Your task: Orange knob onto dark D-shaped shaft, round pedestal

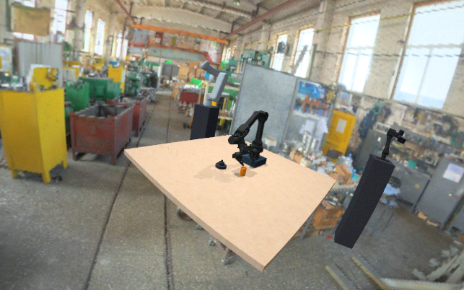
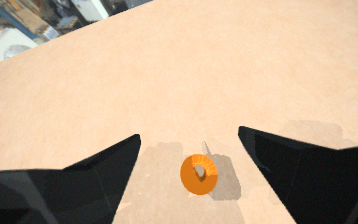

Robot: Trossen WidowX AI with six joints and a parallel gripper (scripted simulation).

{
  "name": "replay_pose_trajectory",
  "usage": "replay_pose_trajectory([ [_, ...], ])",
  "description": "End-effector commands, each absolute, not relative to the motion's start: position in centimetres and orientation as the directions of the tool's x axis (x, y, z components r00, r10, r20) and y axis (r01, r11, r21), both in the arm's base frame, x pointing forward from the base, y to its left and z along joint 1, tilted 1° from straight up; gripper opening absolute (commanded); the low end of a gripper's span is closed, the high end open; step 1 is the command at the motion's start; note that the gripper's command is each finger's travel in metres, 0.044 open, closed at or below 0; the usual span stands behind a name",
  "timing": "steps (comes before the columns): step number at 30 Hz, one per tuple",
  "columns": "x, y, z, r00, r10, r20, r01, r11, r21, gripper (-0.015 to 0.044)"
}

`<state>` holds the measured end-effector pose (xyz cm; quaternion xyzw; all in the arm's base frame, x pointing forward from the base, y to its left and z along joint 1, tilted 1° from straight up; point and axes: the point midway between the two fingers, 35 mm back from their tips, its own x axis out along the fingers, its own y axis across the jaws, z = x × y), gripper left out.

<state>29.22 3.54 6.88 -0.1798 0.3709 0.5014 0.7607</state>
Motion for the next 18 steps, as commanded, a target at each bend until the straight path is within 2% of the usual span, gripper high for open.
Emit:
replay_pose_trajectory([
  [1,29.2,3.6,7.6,0.094,0.386,-0.918,-0.892,0.442,0.095,0.0440],
  [4,29.0,3.0,9.3,0.024,0.123,-0.992,-0.894,0.447,0.034,0.0440],
  [6,28.8,2.7,10.4,0.009,0.007,-1.000,-0.895,0.445,-0.005,0.0440],
  [16,28.8,2.6,10.5,0.008,-0.008,-1.000,-0.896,0.444,-0.010,0.0440],
  [18,28.8,2.6,10.5,0.008,-0.008,-1.000,-0.867,0.498,-0.011,0.0440],
])
